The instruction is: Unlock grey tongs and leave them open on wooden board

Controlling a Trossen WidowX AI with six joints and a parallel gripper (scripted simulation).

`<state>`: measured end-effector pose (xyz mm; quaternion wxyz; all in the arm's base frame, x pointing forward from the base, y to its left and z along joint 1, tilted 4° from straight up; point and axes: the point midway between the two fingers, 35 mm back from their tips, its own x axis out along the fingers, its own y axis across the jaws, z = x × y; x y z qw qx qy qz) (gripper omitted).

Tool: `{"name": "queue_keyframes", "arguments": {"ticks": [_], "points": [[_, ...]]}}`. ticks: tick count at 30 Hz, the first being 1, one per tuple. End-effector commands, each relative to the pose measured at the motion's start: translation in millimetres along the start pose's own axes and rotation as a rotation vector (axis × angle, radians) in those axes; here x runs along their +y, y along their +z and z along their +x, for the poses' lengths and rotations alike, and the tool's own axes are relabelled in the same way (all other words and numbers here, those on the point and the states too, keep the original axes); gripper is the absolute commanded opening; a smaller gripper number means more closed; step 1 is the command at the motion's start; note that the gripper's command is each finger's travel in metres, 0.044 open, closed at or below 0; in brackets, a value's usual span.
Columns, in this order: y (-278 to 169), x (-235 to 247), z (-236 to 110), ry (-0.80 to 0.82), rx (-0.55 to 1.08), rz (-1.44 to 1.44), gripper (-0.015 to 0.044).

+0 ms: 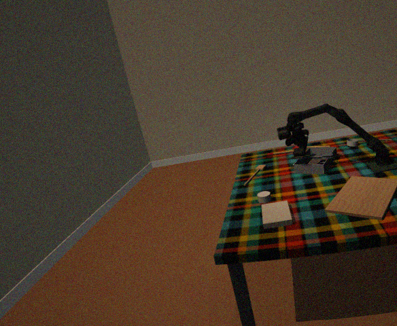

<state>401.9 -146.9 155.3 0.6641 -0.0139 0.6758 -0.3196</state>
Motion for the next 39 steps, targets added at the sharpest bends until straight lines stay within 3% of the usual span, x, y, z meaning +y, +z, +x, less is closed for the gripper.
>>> {"name": "queue_keyframes", "arguments": {"ticks": [1,39], "points": [[0.9,0.6,0.0,0.006,-0.002,0.005,0.0260],[3.2,1.2,61.1,0.003,-0.002,0.005,0.0260]]}}
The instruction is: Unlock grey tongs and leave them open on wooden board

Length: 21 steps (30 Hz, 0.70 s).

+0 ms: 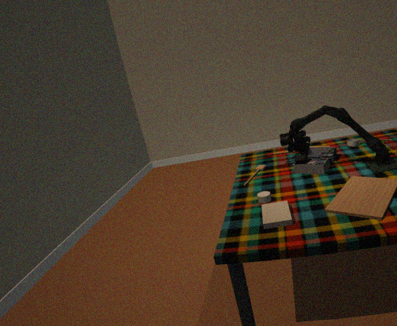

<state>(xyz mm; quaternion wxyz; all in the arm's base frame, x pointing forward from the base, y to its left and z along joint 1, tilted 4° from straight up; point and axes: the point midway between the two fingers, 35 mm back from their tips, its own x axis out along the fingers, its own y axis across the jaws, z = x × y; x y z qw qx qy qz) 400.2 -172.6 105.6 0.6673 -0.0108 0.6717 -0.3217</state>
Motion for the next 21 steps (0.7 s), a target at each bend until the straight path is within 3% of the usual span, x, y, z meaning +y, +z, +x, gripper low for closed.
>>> {"name": "queue_keyframes", "arguments": {"ticks": [1,12,18,21], "points": [[-1.9,-0.1,7.0,0.000,0.005,-0.004,0.0260],[-3.9,-0.6,22.5,-0.001,0.006,-0.004,0.0260],[-2.3,-0.3,18.9,0.001,0.002,0.000,0.0103],[-2.3,-0.3,18.9,0.001,0.002,0.000,0.0082]]}}
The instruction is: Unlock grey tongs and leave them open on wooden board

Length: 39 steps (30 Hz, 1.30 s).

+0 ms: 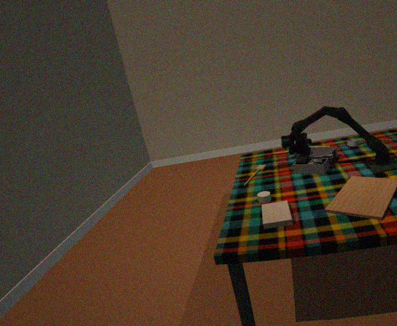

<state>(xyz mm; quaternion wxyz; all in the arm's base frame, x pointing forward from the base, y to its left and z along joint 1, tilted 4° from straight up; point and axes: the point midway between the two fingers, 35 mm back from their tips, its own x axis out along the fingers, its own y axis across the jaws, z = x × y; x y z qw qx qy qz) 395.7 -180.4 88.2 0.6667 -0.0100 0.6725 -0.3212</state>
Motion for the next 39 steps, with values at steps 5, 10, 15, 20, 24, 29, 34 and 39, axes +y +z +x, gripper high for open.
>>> {"name": "queue_keyframes", "arguments": {"ticks": [5,10,15,20,24,29,34,39], "points": [[0.2,0.0,-0.5,0.000,-0.001,0.001,0.0049],[0.2,0.0,-0.5,0.000,-0.001,0.001,-0.0063],[2.4,-9.7,-17.9,-0.001,0.000,-0.001,-0.0150],[1.4,-34.6,-60.8,-0.003,0.002,-0.004,-0.0150],[0.5,-38.4,-67.3,-0.003,0.003,-0.004,-0.0150],[0.5,-38.4,-67.3,-0.003,0.003,-0.004,-0.0150],[0.1,-38.3,-66.6,0.011,0.006,-0.004,-0.0150],[-2.2,-37.7,-62.7,0.121,0.022,-0.005,-0.0150]]}}
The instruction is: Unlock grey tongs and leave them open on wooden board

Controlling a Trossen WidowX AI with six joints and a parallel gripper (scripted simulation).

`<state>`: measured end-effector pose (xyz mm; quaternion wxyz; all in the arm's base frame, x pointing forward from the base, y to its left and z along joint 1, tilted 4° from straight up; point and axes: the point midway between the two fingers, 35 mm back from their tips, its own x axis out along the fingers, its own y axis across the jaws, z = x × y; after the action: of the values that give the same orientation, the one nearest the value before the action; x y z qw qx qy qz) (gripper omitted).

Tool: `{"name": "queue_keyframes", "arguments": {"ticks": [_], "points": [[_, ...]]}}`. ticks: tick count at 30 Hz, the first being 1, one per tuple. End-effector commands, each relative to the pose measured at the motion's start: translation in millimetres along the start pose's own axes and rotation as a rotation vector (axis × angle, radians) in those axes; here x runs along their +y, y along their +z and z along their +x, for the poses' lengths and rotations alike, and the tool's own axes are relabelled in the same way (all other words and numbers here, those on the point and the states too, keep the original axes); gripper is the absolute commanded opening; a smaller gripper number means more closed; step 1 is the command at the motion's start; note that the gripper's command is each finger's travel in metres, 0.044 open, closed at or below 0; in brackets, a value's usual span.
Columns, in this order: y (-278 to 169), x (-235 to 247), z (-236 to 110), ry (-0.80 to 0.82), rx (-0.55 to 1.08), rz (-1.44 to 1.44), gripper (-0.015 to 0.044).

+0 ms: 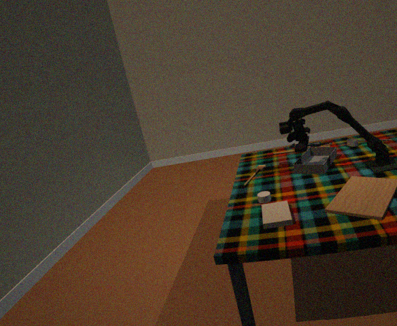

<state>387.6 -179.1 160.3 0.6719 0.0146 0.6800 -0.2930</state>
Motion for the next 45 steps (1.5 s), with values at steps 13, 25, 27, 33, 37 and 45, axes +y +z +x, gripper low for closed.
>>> {"name": "queue_keyframes", "arguments": {"ticks": [13,25,27,33,37,45], "points": [[-3.6,-3.2,0.9,0.420,-0.012,0.001,-0.0150],[-4.1,1.3,-2.4,0.431,-0.015,-0.008,-0.0150],[-4.7,7.5,-6.9,0.431,-0.022,-0.024,-0.0150],[-10.2,40.4,-29.9,0.433,-0.041,-0.096,-0.0150],[-16.4,63.4,-46.4,0.436,-0.056,-0.148,-0.0150],[-34.6,107.2,-79.0,0.443,-0.085,-0.252,-0.0150]]}}
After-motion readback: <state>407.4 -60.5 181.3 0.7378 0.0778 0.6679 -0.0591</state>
